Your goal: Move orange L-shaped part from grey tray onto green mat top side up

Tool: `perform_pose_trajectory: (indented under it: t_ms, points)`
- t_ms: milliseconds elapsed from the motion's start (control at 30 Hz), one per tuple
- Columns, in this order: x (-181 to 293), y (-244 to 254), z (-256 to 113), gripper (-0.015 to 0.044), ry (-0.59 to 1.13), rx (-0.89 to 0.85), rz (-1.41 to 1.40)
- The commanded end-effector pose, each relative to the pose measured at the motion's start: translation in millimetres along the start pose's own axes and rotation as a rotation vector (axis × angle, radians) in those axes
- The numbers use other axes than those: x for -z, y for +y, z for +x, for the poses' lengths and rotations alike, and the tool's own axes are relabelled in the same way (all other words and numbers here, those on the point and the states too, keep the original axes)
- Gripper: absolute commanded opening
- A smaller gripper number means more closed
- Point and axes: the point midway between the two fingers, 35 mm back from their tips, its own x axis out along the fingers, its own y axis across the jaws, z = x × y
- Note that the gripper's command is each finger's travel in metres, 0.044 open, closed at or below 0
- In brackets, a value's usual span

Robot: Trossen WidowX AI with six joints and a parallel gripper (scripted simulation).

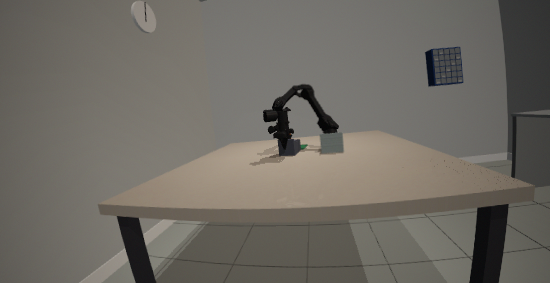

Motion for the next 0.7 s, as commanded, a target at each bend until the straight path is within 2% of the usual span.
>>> perform_pose_trajectory:
  t_ms: [0,433,667]
  points:
    - [-0.1,-0.1,0.1,0.018,0.0,0.0,0.001]
    - [0.0,10.5,-19.1,0.018,0.004,0.008,-0.008]
    - [-0.4,2.1,-97.8,0.018,0.005,0.007,-0.009]
